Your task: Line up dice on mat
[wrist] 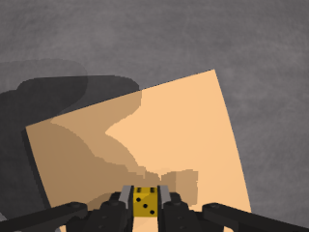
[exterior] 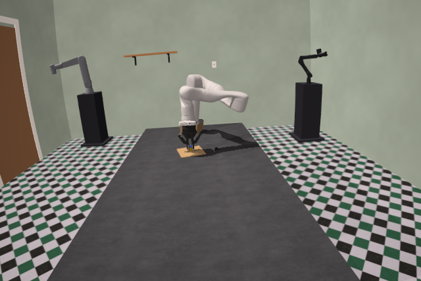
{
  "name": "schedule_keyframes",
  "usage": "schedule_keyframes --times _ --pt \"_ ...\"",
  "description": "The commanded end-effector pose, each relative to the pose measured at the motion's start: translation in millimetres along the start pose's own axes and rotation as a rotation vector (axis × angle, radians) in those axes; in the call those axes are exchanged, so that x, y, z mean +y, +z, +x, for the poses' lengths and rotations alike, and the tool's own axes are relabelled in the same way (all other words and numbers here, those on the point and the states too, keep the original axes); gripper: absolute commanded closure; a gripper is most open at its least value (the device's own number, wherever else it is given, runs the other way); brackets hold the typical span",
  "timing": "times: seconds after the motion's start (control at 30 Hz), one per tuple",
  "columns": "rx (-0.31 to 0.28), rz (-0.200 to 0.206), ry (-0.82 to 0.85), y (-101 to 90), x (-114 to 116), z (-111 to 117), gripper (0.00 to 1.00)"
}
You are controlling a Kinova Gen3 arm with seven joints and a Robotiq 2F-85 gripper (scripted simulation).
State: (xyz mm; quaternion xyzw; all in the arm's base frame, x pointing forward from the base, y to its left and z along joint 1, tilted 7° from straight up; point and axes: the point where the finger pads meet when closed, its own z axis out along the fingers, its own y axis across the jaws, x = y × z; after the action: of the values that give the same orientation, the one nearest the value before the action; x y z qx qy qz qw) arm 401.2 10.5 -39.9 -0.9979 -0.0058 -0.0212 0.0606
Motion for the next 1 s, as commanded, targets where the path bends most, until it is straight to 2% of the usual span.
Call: schedule_keyframes --times 0.0,0.97 --pt "0.001 0.0 0.0 -0.5 -0.1 0.4 0.89" --pt "0.001 0.0 0.0 3.0 -0.1 0.4 0.89"
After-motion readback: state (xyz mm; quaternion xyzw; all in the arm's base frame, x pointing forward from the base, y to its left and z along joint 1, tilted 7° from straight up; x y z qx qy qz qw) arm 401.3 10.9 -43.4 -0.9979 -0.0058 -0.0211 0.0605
